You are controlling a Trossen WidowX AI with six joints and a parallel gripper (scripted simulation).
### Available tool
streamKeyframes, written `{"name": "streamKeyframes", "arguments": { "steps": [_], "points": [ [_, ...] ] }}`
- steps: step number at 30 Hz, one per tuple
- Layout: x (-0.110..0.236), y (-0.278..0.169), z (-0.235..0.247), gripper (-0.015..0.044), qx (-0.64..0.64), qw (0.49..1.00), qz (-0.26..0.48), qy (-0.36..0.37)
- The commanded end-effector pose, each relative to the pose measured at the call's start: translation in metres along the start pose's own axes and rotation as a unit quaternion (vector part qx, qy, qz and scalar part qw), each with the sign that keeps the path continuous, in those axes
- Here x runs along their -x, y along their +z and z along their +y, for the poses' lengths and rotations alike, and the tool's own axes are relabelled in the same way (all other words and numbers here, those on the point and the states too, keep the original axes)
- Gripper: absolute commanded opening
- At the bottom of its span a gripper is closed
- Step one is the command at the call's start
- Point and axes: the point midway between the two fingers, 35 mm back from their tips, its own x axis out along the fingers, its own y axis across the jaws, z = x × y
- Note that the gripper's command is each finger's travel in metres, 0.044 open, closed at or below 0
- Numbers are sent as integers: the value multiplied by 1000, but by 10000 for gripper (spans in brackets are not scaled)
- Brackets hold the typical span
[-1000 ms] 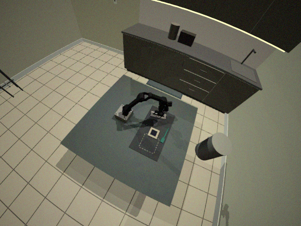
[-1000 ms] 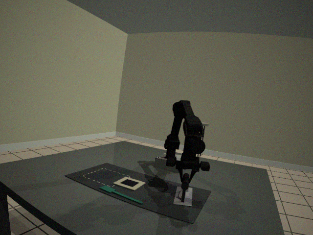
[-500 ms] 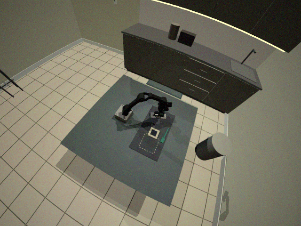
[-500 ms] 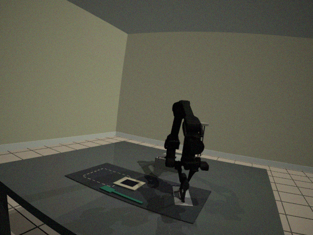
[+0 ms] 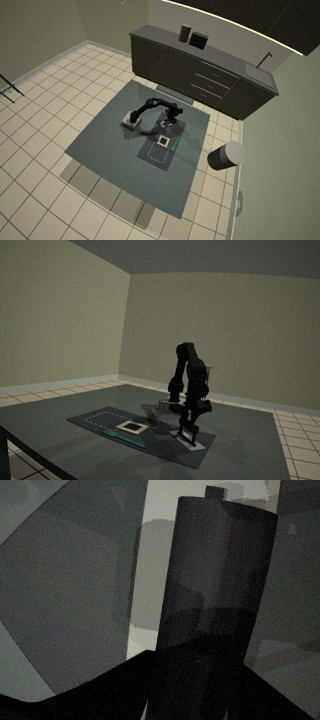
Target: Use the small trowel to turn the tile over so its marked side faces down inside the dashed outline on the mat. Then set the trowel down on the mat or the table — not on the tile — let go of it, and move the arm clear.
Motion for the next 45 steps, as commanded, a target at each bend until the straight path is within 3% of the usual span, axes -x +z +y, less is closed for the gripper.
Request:
{"name": "streamKeyframes", "arguments": {
  "steps": [1, 16, 22, 28, 45],
  "points": [
    [-1, 0, 0, 130, 64, 998, 1, 0],
    [-1, 0, 0, 130, 283, 959, 1, 1],
    [-1, 0, 0, 130, 292, 956, 1, 1],
    [-1, 0, 0, 270, 292, 956, 1, 1],
    [-1, 0, 0, 270, 292, 956, 1, 1]
  ]
}}
